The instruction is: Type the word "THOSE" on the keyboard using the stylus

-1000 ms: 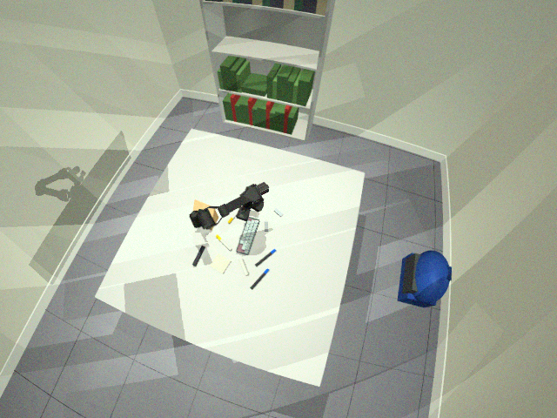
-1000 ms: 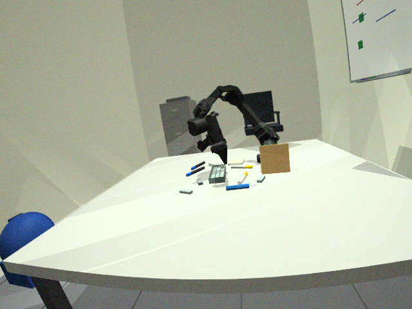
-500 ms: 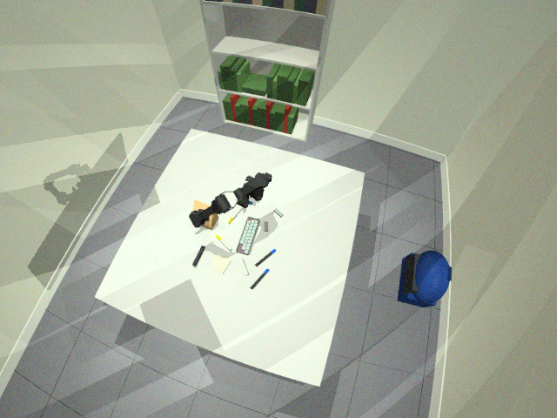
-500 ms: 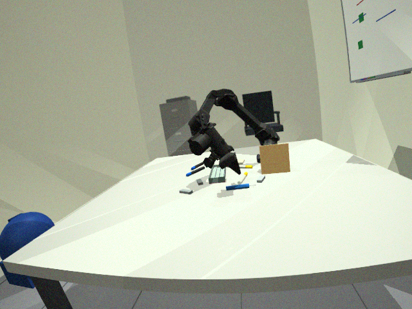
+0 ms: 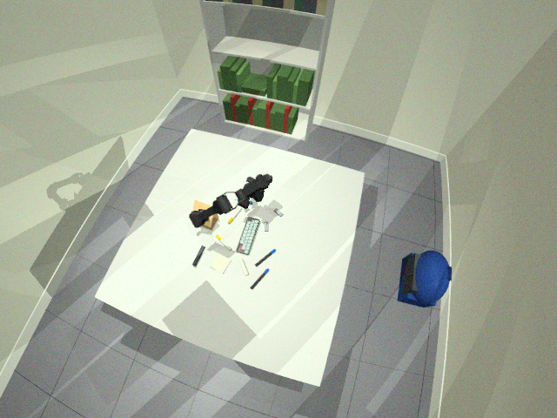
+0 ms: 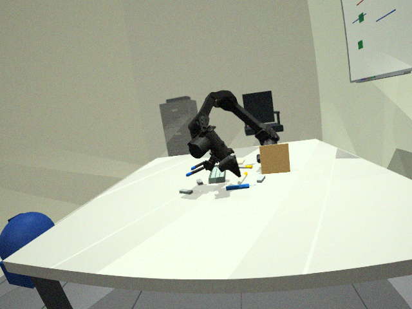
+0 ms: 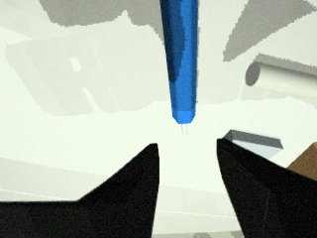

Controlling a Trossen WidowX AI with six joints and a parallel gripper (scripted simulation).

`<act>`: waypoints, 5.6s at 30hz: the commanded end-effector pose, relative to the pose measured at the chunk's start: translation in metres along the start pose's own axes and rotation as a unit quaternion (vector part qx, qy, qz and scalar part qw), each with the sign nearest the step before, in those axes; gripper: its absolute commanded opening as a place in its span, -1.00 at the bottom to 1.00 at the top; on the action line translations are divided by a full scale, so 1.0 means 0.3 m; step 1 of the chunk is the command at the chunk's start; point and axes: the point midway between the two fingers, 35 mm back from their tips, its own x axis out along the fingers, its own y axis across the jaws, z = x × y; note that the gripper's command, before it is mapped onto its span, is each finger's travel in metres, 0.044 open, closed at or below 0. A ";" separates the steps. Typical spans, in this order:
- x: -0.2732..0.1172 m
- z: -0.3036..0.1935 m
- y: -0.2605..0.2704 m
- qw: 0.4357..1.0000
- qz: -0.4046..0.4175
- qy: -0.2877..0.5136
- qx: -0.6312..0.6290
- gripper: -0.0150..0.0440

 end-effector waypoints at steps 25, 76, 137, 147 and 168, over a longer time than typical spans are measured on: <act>0.062 0.030 -0.005 1.000 -0.002 0.000 -0.002 0.02; 0.140 0.075 -0.005 1.000 -0.002 0.001 0.001 -0.47; -0.253 0.112 -0.325 0.931 0.267 -0.164 -0.189 -0.49; -0.287 0.129 -0.428 0.897 0.300 -0.239 -0.219 -0.49; -0.316 0.138 -0.645 0.820 0.303 -0.414 -0.255 -0.49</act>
